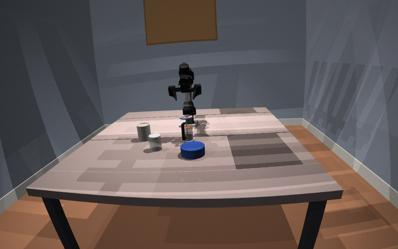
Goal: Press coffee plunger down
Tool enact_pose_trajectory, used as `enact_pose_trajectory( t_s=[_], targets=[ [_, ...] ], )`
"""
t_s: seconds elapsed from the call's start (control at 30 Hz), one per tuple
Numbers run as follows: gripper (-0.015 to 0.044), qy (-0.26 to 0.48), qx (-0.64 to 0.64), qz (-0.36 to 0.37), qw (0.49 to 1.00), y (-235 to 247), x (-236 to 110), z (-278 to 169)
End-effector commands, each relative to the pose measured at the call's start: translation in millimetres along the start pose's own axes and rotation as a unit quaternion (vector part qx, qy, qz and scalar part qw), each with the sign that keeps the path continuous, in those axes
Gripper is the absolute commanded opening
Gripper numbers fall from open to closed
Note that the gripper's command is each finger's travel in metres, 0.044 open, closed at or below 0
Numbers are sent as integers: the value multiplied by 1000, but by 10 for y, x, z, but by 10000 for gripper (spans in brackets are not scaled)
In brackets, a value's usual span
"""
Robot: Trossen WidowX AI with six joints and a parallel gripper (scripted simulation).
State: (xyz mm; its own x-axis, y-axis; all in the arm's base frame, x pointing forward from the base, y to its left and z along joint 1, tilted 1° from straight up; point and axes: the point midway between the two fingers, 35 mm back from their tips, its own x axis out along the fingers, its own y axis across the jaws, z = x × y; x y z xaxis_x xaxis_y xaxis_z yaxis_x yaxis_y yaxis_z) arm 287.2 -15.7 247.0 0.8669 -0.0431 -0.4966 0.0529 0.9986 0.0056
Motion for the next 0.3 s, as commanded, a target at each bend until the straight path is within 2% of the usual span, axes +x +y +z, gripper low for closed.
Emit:
enact_pose_trajectory(
  t_s=[0.0, 0.27],
  targets=[
    [440, 3, -1, 0, 1000, 2, -135, 70],
    [440, 3, -1, 0, 1000, 2, -129, 63]
  ],
)
